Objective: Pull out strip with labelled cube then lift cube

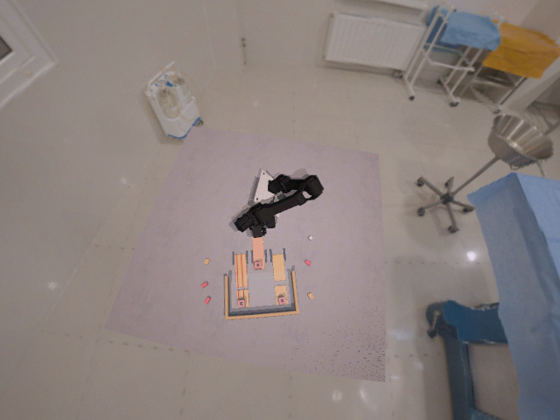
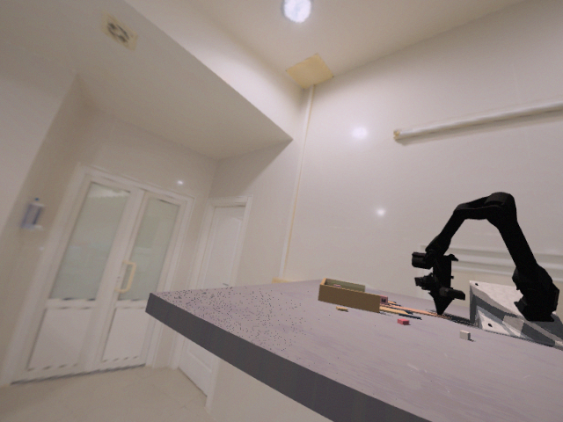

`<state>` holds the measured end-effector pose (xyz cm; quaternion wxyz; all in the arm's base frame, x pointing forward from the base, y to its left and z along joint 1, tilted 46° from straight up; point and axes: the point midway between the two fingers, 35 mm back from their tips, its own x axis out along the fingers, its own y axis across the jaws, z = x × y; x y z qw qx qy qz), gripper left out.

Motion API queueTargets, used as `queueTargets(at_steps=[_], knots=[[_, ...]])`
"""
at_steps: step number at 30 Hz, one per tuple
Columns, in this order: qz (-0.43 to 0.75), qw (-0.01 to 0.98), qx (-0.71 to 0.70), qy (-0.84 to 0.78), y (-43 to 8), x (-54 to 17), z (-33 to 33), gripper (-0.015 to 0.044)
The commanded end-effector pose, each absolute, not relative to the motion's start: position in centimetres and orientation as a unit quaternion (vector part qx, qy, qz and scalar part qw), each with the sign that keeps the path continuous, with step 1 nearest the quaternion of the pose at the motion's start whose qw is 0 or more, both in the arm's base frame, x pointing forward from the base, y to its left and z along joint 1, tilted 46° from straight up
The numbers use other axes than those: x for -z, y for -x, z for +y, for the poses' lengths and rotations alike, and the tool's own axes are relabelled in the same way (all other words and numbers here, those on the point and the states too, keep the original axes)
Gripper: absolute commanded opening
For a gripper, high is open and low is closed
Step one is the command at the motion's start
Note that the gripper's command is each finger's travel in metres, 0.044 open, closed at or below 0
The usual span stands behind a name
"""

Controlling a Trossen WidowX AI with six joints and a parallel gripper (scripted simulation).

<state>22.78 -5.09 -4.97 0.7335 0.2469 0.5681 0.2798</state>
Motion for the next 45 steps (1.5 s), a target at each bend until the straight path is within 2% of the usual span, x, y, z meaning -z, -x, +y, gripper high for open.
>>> queueTargets(at_steps=[1, 8, 25, 45], knots=[[0.569, 0.733, -0.280, -0.247, -22.8, 4.8, -5.3, 0.0000], [0.580, 0.723, -0.283, -0.246, -22.2, 2.0, -8.1, 0.0000], [0.581, 0.723, -0.280, -0.249, -29.5, 0.0, -9.2, 0.0440], [0.579, 0.724, -0.281, -0.248, -37.7, -2.6, -10.3, 0.0440]])
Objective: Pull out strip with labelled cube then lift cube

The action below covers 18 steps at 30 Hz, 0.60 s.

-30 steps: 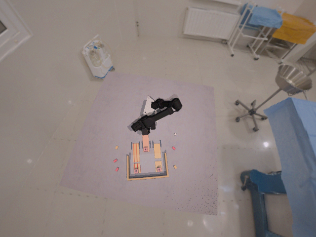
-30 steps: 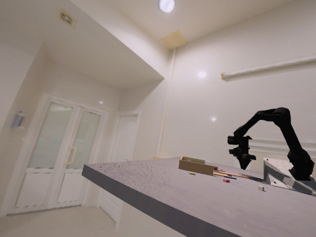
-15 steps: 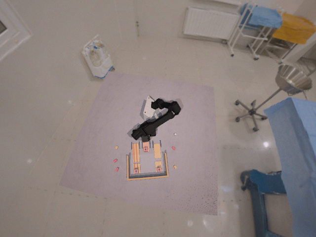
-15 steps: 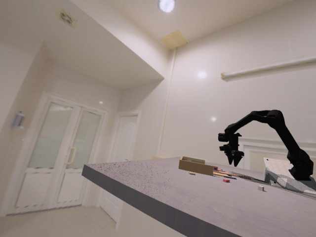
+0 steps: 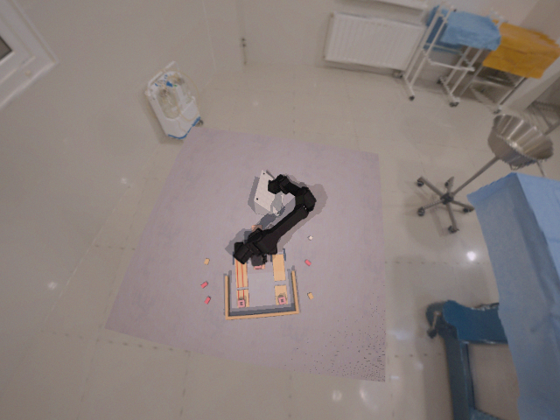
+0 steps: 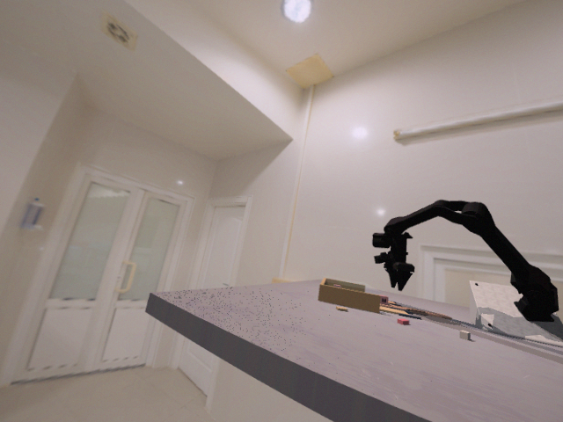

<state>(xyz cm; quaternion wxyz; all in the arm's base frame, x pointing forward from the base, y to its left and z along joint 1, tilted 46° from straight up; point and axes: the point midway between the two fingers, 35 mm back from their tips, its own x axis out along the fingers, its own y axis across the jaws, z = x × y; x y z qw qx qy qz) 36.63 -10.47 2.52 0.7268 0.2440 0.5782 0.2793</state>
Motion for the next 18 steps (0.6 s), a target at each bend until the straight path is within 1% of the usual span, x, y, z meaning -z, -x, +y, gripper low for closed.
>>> queueTargets(at_steps=[1, 9, 16, 18], knots=[[0.579, 0.724, -0.281, -0.248, -38.1, -2.8, -10.4, 0.0440], [0.578, 0.724, -0.281, -0.248, -41.1, -3.5, -10.2, 0.0440], [0.578, 0.725, -0.281, -0.248, -41.3, -2.9, -9.6, 0.0256], [0.578, 0.725, -0.281, -0.248, -41.4, -2.6, -9.4, 0.0250]])
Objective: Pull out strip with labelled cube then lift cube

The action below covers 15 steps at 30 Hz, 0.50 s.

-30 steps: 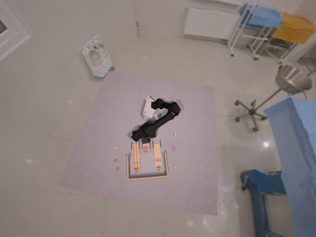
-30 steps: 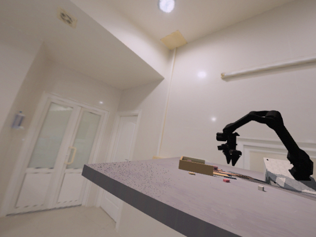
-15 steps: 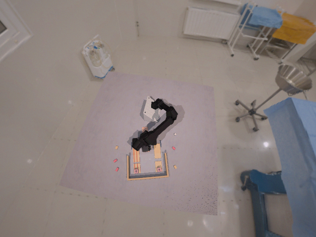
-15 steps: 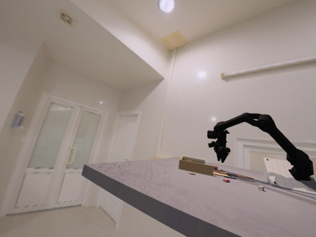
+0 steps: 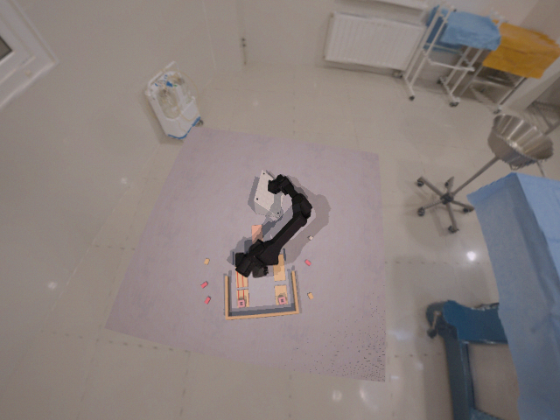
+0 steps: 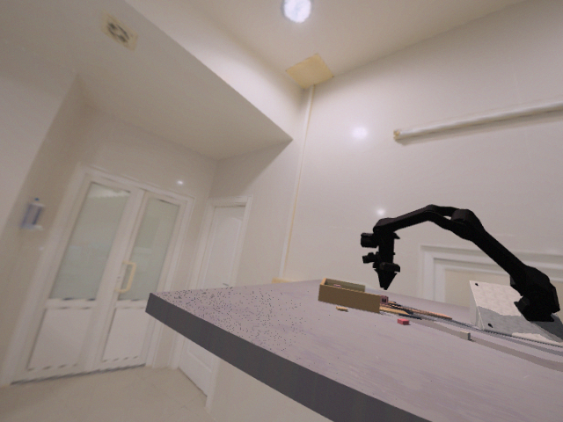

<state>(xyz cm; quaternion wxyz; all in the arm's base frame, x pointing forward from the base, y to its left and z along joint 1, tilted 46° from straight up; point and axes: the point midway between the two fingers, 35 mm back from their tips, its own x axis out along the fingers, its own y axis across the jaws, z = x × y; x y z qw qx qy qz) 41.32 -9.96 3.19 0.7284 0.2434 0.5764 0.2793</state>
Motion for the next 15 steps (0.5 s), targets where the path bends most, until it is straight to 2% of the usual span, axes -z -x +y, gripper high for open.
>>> queueTargets(at_steps=[1, 15], knots=[[0.578, 0.725, -0.281, -0.248, -41.4, -2.5, -9.3, 0.0250], [0.578, 0.725, -0.281, -0.248, -41.9, -1.0, -7.7, 0.0250]])
